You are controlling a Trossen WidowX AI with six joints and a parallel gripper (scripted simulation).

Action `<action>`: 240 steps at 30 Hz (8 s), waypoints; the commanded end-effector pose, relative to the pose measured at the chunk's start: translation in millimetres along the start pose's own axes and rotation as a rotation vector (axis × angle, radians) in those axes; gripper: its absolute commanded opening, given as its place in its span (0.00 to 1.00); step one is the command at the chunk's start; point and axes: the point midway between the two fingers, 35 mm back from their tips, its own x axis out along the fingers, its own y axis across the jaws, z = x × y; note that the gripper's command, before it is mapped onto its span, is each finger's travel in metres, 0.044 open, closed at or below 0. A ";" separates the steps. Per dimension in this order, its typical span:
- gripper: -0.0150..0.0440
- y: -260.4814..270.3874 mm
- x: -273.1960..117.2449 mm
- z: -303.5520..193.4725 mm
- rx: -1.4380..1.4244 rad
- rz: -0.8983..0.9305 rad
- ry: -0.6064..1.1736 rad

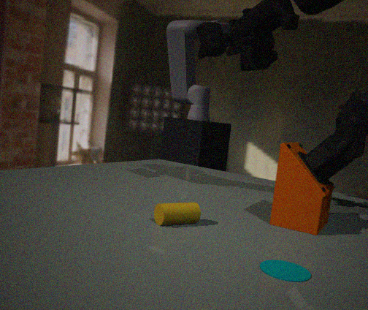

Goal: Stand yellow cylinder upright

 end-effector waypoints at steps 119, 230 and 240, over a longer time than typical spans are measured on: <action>0.43 -266.4 -86.5 191.4 -3.161 -1.645 2.182; 0.43 -197.0 -293.6 226.1 -3.343 -1.324 2.258; 0.43 -193.4 -292.4 229.0 -3.403 -1.189 2.235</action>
